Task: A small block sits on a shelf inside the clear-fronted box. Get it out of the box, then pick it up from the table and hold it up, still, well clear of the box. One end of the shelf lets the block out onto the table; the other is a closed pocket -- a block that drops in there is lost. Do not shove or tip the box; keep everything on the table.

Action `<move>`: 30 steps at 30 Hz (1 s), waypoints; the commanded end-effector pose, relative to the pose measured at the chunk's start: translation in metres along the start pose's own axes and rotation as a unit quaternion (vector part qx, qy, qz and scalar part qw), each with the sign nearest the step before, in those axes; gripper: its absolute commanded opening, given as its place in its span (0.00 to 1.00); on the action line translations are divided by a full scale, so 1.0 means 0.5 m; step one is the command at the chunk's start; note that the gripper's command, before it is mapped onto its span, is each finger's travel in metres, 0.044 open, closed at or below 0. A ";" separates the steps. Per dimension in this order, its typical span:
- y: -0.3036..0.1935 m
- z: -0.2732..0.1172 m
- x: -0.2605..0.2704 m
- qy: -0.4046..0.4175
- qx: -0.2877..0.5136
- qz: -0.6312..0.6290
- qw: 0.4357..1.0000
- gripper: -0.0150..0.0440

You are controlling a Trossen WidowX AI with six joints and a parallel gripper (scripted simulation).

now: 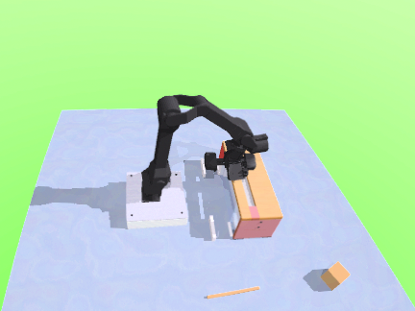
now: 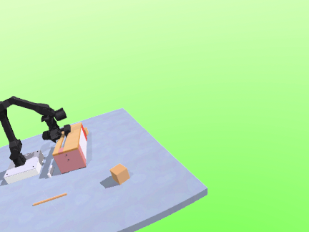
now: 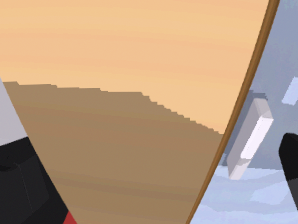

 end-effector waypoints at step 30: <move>-0.063 0.022 0.003 0.001 0.000 0.003 1.000 0.93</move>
Point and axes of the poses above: the point midway between the two fingers, 35 mm back from their tips, its own z axis out along the fingers, its own x axis across the jaws, y = z × x, the point moved 9 cm from there along -z, back along the fingers, and after that the axes turned 2 degrees about -z, right-handed, at the moved point
